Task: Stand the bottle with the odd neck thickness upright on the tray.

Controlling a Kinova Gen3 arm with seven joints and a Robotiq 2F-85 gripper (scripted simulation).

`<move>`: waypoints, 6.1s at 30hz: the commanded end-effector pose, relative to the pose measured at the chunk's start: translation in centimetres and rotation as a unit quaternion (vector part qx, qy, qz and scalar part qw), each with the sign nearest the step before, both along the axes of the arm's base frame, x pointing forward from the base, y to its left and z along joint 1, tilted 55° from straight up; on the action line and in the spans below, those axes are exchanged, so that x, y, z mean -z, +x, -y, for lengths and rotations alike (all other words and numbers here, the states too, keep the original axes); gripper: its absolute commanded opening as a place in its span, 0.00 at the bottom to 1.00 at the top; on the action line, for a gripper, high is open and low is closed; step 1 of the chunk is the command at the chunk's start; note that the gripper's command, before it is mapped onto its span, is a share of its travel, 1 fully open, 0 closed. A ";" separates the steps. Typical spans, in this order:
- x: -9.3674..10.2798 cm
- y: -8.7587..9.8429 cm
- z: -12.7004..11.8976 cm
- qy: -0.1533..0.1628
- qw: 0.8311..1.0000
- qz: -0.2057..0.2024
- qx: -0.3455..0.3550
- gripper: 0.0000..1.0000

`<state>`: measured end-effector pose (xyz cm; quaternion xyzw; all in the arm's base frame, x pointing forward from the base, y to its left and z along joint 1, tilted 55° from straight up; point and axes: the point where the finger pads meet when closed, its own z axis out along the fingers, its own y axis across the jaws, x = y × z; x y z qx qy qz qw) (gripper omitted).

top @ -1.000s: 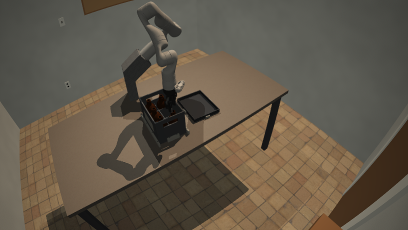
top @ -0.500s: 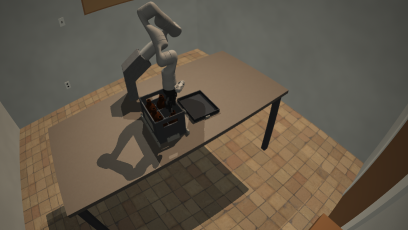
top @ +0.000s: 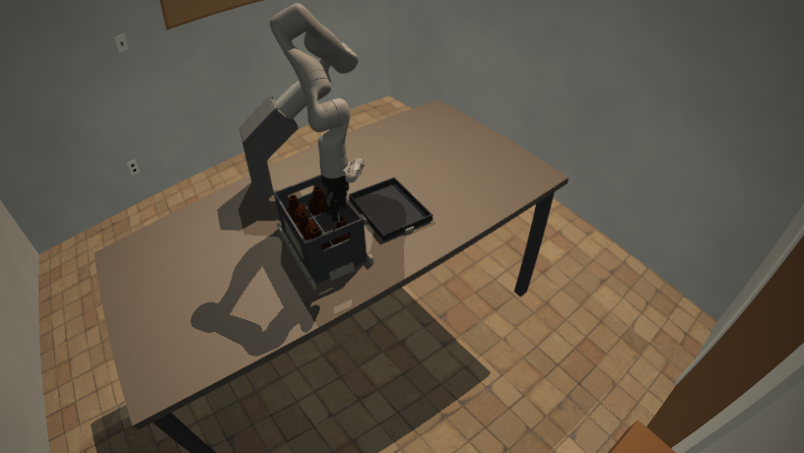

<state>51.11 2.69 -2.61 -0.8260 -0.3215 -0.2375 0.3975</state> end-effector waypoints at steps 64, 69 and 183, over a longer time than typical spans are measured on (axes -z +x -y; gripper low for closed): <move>1.0 0.3 -1.4 0.000 1.000 0.000 0.001 0.64; 1.4 0.4 -1.9 0.000 1.000 0.000 0.001 0.64; 2.4 0.6 -3.3 0.000 1.000 0.000 0.001 0.00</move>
